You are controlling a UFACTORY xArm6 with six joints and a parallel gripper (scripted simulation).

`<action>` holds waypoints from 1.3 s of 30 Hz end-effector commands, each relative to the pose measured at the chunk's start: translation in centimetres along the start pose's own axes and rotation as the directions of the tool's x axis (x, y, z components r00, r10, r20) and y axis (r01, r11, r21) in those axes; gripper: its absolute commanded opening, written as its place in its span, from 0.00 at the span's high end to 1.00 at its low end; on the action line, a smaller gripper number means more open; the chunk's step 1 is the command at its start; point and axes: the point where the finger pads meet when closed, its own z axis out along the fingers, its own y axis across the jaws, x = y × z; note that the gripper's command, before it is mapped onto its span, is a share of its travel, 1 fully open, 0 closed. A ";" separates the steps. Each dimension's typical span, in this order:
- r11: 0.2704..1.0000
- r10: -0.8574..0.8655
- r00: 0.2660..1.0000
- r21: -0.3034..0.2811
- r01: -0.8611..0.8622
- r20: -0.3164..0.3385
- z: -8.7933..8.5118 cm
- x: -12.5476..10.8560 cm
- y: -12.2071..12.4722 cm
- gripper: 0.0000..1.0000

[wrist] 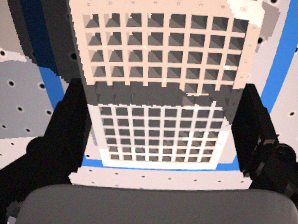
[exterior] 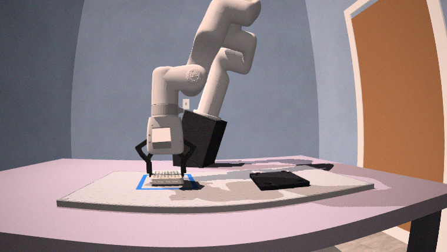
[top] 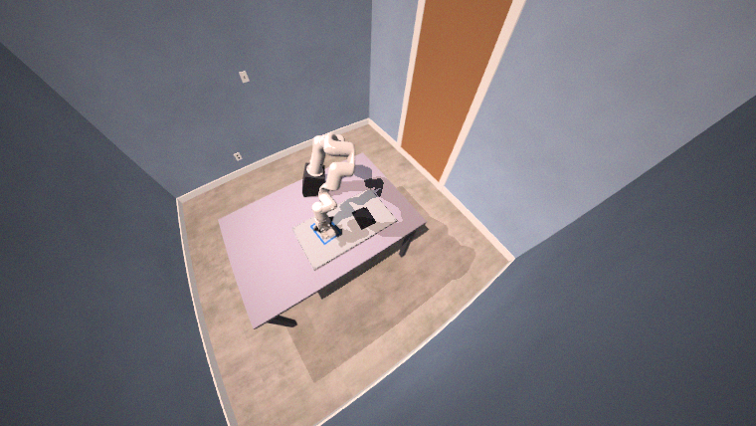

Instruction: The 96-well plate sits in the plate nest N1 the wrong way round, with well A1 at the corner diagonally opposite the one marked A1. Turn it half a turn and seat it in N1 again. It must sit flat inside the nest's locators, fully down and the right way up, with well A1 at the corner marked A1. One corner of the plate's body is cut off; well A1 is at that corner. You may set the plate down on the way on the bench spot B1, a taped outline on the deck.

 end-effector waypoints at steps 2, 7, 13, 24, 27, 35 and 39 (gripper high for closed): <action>1.000 0.000 1.000 -0.002 0.000 -0.002 0.0 0.1 0.1 1.00; 1.000 0.000 1.000 -0.002 0.000 -0.002 0.1 0.1 0.1 1.00; 1.000 0.000 1.000 -0.002 0.000 -0.003 0.2 0.1 0.1 1.00; 1.000 0.000 1.000 -0.002 0.000 -0.002 0.3 0.1 0.1 1.00; 1.000 0.000 1.000 -0.002 0.000 -0.003 0.3 0.1 0.1 1.00; 1.000 0.000 1.000 -0.002 0.000 -0.003 0.4 0.1 0.1 0.00; 1.000 0.000 1.000 -0.002 0.000 -0.003 0.4 0.1 0.1 0.00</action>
